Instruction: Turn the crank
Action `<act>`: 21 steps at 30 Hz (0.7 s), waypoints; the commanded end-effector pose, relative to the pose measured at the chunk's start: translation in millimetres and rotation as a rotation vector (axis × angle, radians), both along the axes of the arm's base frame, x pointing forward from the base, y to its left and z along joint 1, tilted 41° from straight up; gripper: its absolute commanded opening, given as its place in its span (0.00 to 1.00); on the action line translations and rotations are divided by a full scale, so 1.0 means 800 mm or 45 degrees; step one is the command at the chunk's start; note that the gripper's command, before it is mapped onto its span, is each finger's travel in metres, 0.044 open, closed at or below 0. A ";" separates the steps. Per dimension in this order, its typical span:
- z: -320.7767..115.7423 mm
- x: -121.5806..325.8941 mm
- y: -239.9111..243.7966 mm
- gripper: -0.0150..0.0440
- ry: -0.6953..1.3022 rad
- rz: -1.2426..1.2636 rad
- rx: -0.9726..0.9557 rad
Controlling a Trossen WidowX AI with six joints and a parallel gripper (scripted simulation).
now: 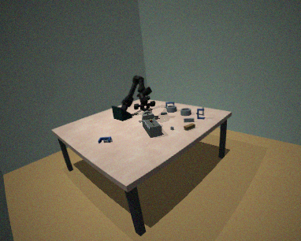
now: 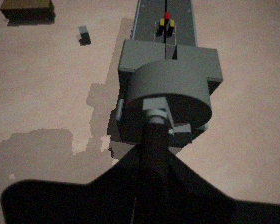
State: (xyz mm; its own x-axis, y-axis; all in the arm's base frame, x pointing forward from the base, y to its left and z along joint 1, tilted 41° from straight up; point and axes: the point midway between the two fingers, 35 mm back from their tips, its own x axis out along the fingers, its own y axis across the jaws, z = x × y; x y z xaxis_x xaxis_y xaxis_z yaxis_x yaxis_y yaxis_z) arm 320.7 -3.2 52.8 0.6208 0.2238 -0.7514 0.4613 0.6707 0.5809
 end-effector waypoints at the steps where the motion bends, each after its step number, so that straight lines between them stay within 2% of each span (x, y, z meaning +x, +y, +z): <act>1: -0.003 -0.006 -0.010 0.25 0.003 -0.020 -0.011; 21: -0.013 -0.012 -0.019 0.25 0.004 -0.020 -0.012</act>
State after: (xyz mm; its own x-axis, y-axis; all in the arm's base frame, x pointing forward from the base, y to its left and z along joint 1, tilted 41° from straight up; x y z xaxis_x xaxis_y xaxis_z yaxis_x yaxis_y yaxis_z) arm 315.2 -11.9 47.7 0.6282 0.2260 -0.7445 0.4524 0.6725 0.5858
